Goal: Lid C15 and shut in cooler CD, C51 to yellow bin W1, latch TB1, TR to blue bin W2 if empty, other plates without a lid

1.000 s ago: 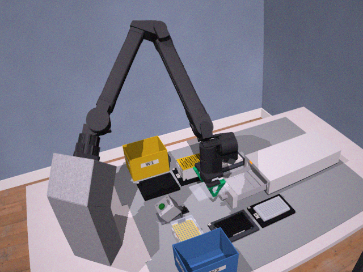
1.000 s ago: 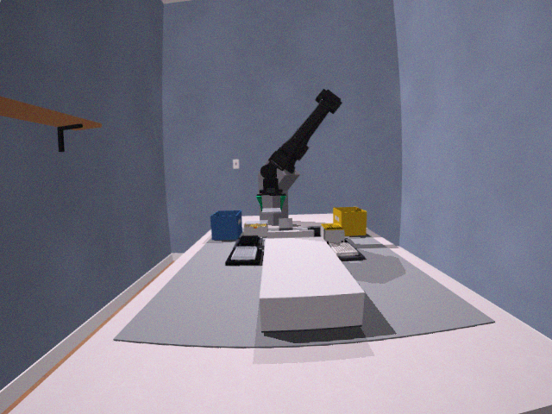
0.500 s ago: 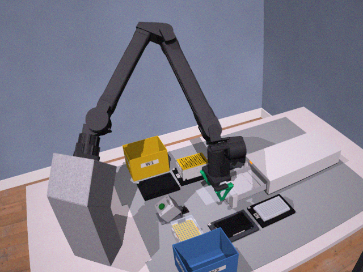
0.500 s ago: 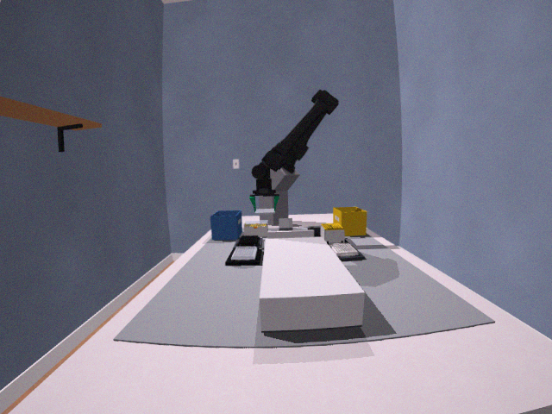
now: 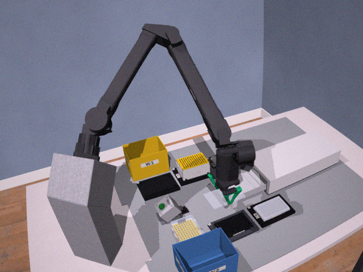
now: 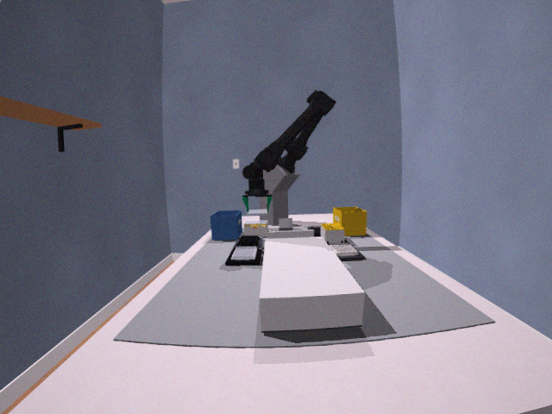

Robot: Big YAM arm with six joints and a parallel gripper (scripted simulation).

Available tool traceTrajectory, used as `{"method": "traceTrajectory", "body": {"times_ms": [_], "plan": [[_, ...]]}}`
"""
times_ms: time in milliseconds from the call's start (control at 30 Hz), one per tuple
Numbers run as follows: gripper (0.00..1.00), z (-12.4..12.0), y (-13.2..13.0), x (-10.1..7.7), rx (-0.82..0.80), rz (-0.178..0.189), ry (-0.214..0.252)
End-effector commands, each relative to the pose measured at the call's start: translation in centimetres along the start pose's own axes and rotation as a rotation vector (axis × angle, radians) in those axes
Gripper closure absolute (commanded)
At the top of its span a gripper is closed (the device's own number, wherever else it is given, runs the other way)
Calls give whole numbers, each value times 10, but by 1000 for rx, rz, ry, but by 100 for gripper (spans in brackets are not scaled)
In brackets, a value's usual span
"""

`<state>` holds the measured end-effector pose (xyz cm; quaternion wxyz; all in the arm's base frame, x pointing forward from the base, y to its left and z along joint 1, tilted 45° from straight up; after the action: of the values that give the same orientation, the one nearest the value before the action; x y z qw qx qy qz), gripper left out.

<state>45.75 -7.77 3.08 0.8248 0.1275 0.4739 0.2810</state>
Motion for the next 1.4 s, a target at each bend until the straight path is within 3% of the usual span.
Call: {"method": "traceTrajectory", "body": {"times_ms": [0, 400, 600, 667, 700, 767, 1367], "plan": [[100, 4, -22, -7, 9, -12, -11], [100, 15, -42, -2, -5, -4, -4], [100, 17, -66, -9, 8, -15, -13], [100, 18, -64, -6, 3, -12, -10], [100, 21, -54, 3, -16, 3, 3], [100, 11, -48, 7, -4, 13, 21], [100, 20, -40, -3, -15, -1, -7]]}}
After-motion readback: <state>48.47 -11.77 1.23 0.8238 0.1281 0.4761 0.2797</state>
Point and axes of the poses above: the point where the finger pads meet when closed, its own x axis out along the fingers, its own y axis across the jaws, z = x × y, the point moved 10 cm from there along -x, back along the fingers, and after that the axes turned 7 degrees about -x, right-handed, at the moved point
